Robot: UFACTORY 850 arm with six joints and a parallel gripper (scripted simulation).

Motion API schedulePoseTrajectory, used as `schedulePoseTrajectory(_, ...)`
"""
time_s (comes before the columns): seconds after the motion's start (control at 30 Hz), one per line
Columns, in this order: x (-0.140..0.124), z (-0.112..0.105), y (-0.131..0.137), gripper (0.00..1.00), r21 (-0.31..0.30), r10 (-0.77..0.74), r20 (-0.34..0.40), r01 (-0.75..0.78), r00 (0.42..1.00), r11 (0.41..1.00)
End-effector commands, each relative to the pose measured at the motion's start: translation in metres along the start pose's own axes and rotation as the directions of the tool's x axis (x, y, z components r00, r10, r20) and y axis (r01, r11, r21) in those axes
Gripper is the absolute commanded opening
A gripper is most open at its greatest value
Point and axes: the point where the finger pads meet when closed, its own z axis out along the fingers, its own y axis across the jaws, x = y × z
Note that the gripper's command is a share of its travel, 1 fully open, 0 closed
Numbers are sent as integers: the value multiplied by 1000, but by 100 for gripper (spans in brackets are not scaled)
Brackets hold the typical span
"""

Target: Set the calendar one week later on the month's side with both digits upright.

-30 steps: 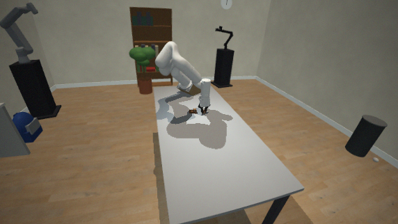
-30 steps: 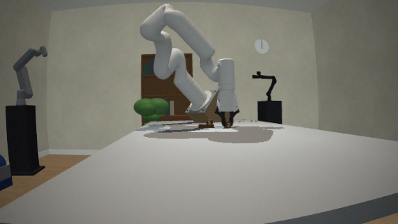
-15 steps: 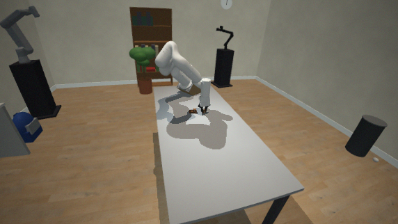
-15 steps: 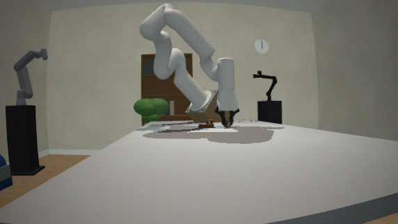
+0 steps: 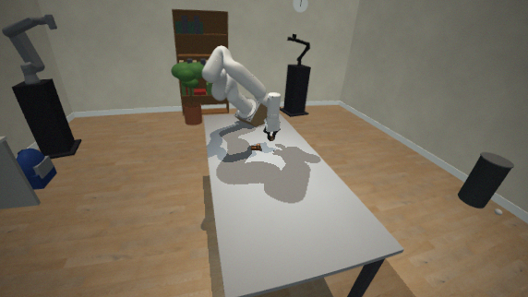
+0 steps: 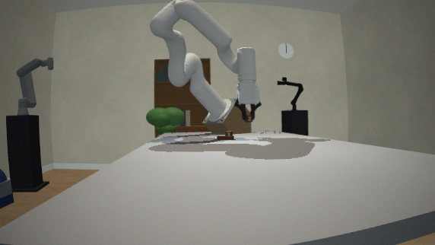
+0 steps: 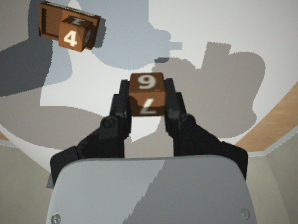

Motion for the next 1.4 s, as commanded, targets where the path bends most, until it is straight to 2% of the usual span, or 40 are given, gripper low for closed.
schedulePoseTrajectory(0.0,0,-16,0,27,1,0,0,0,1000,1000)
schedulePoseTrajectory(0.5,0,-19,-2,27,1,-13,0,13,1000,1000)
schedulePoseTrajectory(0.63,4,-21,-14,27,0,-129,-1,129,992,992)
schedulePoseTrajectory(0.8,12,-23,-38,27,0,-349,-1,349,937,937)
schedulePoseTrajectory(0.9,13,-24,-40,27,0,-367,-1,367,930,930)
schedulePoseTrajectory(0.97,19,-25,-54,27,-1,-489,-1,489,872,872)
schedulePoseTrajectory(1.13,27,-27,-71,27,-1,-634,0,634,773,773)
schedulePoseTrajectory(1.27,35,-28,-85,27,0,-740,0,740,672,672)
schedulePoseTrajectory(1.3,38,-28,-90,27,0,-778,0,778,629,629)
schedulePoseTrajectory(1.33,39,-28,-91,27,0,-783,0,783,622,622)
schedulePoseTrajectory(1.37,42,-29,-96,27,0,-818,0,818,575,575)
